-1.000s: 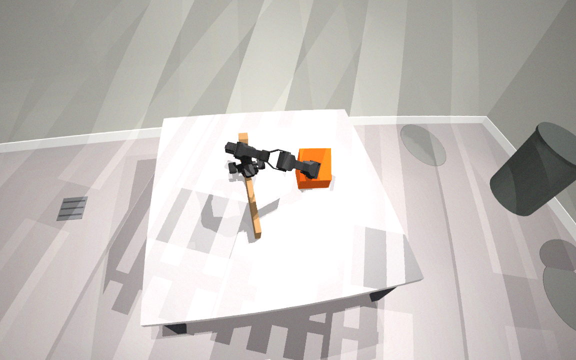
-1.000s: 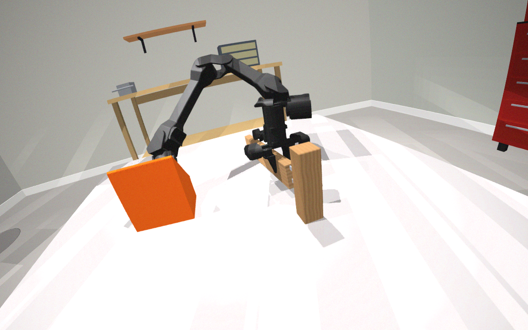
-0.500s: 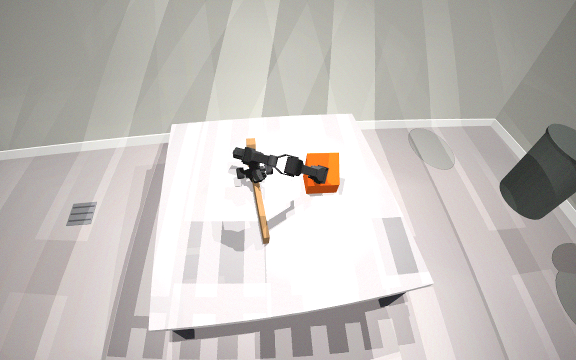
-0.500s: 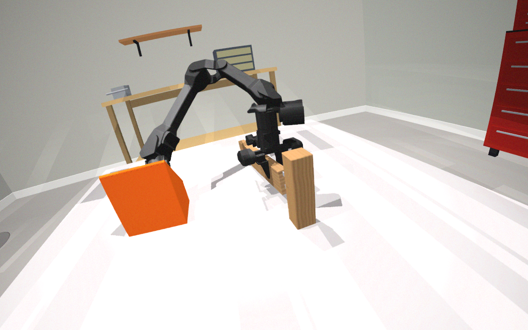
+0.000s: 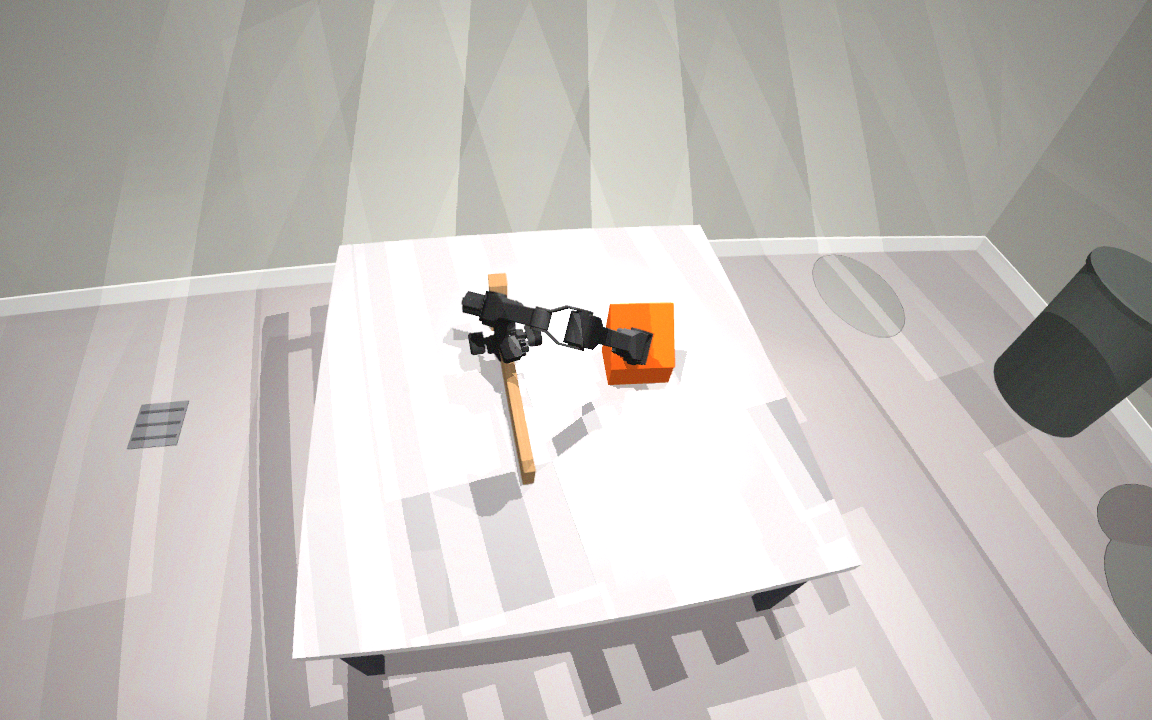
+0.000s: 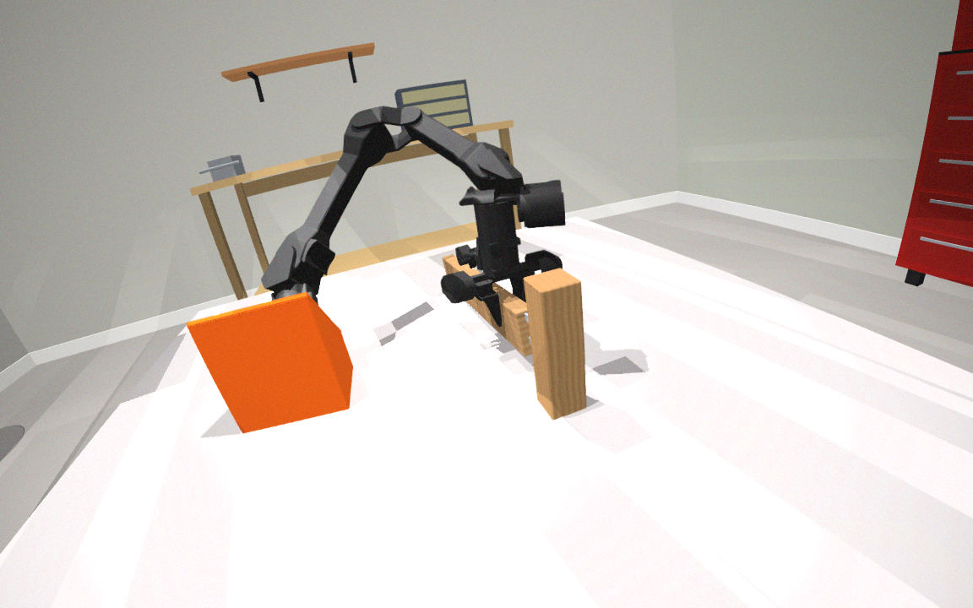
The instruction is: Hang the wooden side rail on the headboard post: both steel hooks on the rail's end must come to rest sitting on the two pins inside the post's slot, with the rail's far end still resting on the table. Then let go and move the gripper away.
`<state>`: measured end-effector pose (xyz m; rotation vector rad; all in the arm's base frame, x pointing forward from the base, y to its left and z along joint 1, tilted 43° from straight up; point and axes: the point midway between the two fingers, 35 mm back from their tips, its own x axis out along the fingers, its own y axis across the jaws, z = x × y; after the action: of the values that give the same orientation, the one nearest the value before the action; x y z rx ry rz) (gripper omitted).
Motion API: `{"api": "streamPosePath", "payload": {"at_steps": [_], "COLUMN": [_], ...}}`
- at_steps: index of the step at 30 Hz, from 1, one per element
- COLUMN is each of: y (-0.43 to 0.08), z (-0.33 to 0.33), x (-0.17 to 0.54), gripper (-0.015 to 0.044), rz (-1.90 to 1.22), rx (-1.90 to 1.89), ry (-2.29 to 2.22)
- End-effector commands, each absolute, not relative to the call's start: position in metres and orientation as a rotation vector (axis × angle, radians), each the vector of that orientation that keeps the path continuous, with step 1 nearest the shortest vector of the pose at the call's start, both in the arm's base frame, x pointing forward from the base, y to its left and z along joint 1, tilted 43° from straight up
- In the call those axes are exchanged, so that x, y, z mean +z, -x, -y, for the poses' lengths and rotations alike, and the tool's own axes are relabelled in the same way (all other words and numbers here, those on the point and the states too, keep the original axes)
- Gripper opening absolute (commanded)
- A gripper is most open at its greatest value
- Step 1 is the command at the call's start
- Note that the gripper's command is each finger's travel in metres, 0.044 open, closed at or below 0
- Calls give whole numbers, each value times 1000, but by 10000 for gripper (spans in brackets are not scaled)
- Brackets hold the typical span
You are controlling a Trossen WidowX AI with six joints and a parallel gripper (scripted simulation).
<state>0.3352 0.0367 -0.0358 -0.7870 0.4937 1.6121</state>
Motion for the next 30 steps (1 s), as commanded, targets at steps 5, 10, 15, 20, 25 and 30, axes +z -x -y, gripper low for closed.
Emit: {"api": "streamPosePath", "payload": {"at_steps": [5, 10, 15, 20, 25, 30], "y": [-336, -336, -335, -336, -336, -336], "z": [-31, -30, -30, -30, -29, -29], "x": [-37, -37, -38, -38, -38, -38], "gripper": [0, 0, 0, 0, 0, 0], "rz": [-491, -491, -491, -492, -492, -492], "rx": [1602, 1602, 1602, 1602, 1602, 1602], "ry": [802, 802, 802, 802, 802, 802]}}
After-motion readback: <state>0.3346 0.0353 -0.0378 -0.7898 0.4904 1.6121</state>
